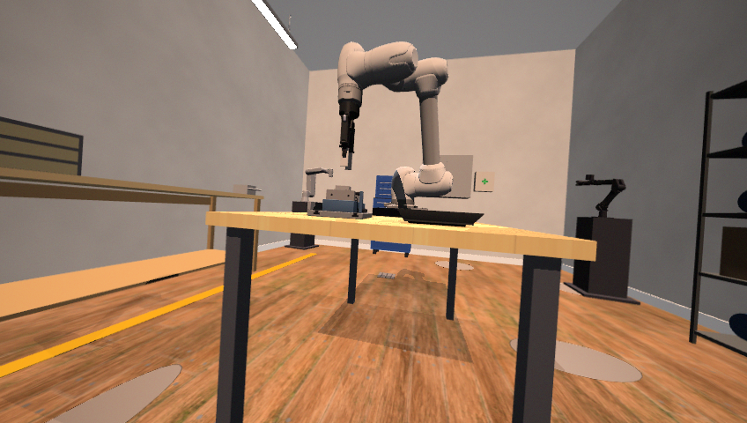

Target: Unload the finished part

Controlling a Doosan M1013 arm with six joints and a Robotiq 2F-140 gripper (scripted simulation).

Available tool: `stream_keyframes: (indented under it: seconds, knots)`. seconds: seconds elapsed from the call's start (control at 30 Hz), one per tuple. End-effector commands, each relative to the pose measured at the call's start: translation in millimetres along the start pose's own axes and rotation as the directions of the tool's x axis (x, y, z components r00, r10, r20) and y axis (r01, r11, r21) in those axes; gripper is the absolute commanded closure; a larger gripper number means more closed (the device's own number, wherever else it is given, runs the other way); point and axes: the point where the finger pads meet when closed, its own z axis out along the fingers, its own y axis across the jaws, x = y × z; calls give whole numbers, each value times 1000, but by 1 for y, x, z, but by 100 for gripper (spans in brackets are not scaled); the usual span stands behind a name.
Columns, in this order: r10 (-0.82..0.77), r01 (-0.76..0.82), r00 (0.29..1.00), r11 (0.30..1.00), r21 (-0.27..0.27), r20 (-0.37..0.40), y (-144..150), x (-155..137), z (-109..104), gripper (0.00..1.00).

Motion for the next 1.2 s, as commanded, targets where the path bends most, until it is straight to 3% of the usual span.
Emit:
stream_keyframes:
  seconds: [0.0, 1.17]
  knots:
    - [11, -11, 1000, 1000, -8, 0, 3, -4, -1, 60]
    - [10, -10, 1000, 1000, -8, 1, 3, -4, 9, 60]
